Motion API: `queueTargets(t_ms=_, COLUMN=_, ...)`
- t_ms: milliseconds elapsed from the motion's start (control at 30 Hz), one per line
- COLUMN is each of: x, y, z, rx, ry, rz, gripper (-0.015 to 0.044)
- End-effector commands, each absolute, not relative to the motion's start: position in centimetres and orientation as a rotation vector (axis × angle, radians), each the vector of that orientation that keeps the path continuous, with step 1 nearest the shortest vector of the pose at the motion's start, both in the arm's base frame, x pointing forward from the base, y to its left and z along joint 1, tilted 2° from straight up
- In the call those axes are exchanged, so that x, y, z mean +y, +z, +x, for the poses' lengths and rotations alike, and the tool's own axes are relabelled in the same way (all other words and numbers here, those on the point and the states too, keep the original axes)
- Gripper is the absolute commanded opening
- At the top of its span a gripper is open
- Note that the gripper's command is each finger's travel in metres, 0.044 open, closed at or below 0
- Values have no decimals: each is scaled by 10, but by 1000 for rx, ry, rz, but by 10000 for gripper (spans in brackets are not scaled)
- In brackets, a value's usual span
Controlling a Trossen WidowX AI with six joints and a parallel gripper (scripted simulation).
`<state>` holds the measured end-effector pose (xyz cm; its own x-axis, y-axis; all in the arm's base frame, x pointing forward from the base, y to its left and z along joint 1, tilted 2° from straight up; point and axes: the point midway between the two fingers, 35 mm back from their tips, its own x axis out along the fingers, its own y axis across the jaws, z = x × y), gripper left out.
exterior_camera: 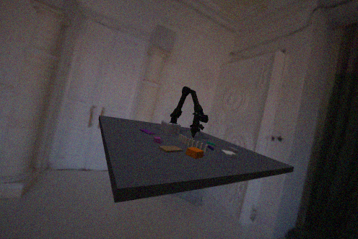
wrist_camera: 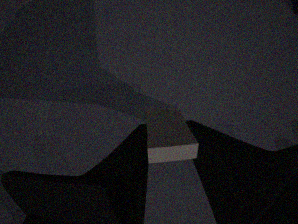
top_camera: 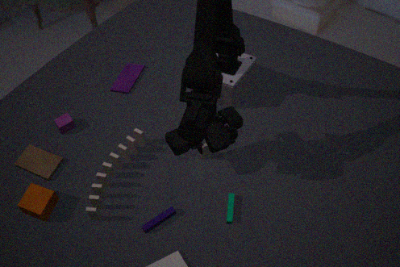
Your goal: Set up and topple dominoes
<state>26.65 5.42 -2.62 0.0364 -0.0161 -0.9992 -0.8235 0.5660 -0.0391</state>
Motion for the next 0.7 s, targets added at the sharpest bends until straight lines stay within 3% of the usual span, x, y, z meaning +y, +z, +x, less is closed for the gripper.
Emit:
queueTargets(t_ms=0, x=54, y=-17, z=269, rx=1411, ry=726, rz=-784, gripper=107)
queueTargets(t_ms=267, x=57, y=106, z=263, rx=1409, ry=727, rz=-778, gripper=107)
queueTargets(t_ms=467, x=55, y=109, z=263, rx=1412, ry=718, rz=-768, gripper=107)
queueTargets(t_ms=667, x=-14, y=109, z=279, rx=1479, ry=395, rz=-455, gripper=107)
